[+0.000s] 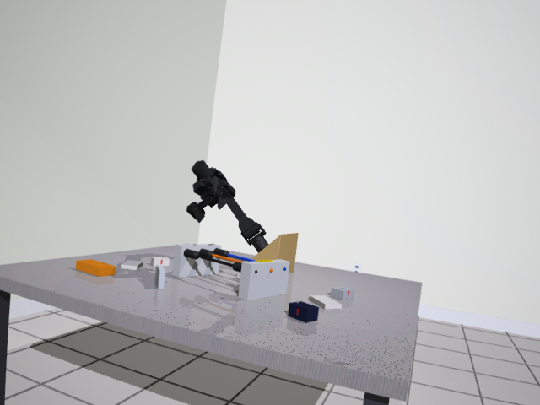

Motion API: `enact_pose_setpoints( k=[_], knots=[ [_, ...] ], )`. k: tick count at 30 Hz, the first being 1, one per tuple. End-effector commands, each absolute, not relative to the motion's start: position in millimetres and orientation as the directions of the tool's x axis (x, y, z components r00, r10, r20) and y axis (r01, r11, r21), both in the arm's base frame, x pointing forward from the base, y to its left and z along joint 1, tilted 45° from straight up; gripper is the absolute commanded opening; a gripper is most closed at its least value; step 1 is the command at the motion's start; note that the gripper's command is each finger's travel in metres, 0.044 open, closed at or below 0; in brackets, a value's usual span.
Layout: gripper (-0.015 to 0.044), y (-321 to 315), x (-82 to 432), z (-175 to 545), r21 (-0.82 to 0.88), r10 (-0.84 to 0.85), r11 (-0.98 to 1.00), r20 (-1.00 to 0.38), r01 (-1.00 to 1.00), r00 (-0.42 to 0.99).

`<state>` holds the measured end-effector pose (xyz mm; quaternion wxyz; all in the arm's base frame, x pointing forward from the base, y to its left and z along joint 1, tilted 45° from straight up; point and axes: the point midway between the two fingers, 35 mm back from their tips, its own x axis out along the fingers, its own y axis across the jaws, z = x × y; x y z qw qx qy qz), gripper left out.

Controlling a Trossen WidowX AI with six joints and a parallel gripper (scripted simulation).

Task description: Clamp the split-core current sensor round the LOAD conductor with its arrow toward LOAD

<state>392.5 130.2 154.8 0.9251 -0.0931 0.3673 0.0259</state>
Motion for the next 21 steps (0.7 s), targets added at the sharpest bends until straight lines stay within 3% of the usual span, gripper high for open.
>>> enact_pose_setpoints(
  k=[1,7,13,21],
  knots=[
    [0.044,162,385,107,-0.268,-0.107,0.947,-0.783,-0.177,0.613],
    [0.044,210,358,41,-0.453,-0.272,0.834,-0.835,-0.317,0.477],
    [0.044,240,325,-11,-0.624,-0.461,0.63,-0.78,-0.463,0.424],
    [0.044,242,321,-16,-0.64,-0.481,0.602,-0.768,-0.478,0.424]
  ],
)
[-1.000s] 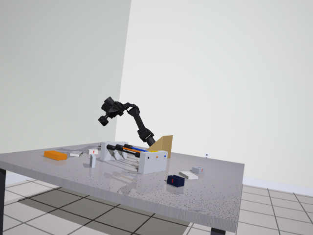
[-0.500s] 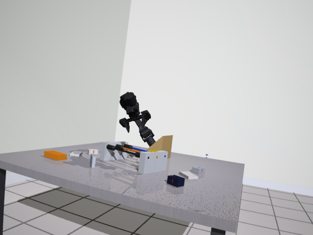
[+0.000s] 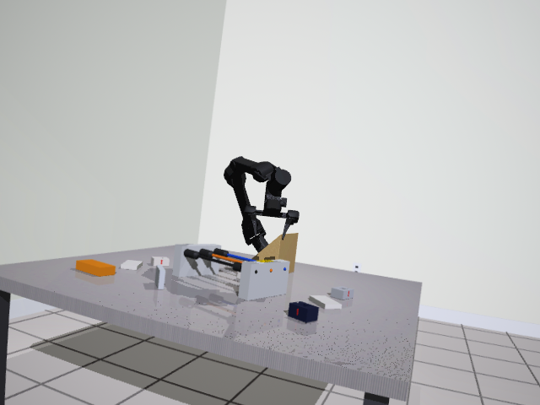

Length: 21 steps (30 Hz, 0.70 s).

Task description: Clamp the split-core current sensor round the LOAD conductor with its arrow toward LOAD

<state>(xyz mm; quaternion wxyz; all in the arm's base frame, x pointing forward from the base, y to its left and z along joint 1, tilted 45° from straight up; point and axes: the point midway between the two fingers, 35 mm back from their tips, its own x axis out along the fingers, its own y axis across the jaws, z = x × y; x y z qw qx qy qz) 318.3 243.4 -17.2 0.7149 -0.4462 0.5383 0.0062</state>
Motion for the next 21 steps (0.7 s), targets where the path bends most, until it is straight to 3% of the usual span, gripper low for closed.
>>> enact_pose_setpoints(
  k=[1,13,21],
  knots=[
    [0.044,242,321,-16,-0.64,-0.481,0.602,-0.768,-0.478,0.424],
    [0.044,240,320,-15,-0.64,-0.484,0.606,-0.768,-0.472,0.419],
    [0.044,145,249,6,-0.656,-0.623,0.738,-0.752,-0.155,0.217]
  ],
)
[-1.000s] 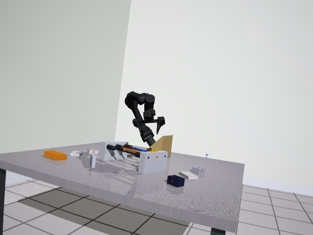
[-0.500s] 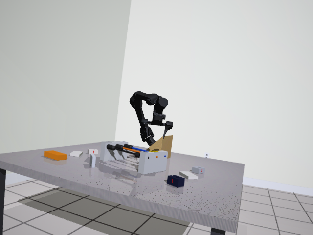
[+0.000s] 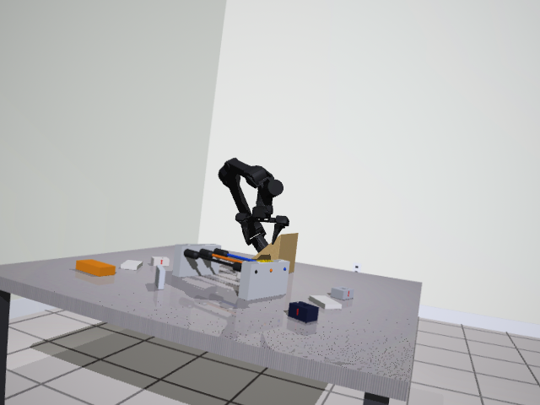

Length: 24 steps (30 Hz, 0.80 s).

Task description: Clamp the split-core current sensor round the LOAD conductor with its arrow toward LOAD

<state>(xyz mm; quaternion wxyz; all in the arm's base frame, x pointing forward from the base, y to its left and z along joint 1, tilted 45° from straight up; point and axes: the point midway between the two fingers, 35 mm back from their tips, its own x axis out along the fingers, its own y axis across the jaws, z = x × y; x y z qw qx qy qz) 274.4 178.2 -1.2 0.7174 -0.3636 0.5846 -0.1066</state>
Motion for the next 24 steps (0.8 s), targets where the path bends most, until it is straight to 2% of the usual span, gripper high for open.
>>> enact_pose_setpoints(
  k=[1,6,24],
  knots=[
    [0.044,132,238,9,-0.664,-0.641,0.741,-0.745,-0.105,0.187],
    [0.044,88,198,21,-0.694,-0.697,0.717,-0.712,0.069,0.087],
    [0.044,75,202,5,-0.693,-0.696,0.718,-0.713,0.068,0.087]
  ],
)
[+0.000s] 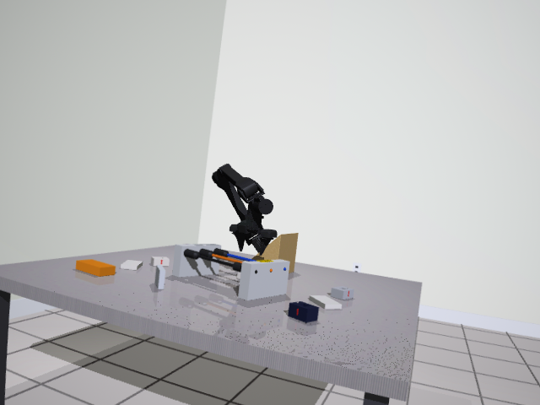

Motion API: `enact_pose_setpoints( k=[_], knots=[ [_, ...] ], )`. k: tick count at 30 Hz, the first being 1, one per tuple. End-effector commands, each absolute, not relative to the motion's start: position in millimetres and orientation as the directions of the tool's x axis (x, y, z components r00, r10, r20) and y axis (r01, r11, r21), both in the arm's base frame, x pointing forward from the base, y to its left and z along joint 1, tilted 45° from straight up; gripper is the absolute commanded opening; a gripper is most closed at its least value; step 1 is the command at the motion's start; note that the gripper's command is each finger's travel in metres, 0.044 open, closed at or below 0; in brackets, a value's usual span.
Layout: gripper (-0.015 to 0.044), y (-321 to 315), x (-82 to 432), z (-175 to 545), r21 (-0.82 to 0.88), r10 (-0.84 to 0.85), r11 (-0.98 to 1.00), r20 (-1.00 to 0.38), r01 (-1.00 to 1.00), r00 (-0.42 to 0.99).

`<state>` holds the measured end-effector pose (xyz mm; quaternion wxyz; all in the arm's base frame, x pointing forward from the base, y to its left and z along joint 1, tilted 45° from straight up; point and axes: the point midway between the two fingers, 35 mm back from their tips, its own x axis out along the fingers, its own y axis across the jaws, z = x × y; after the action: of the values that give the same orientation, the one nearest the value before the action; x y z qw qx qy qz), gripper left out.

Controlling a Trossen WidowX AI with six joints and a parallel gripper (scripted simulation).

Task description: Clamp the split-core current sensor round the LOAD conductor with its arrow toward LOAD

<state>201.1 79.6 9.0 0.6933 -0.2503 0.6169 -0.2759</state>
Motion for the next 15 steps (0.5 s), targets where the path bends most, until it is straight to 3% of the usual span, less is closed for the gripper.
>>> enact_pose_setpoints(
  k=[1,15],
  knots=[
    [0.044,74,202,4,-0.693,-0.696,0.718,-0.713,0.068,0.088],
    [0.044,57,204,-12,-0.694,-0.697,0.717,-0.712,0.069,0.088]
  ],
)
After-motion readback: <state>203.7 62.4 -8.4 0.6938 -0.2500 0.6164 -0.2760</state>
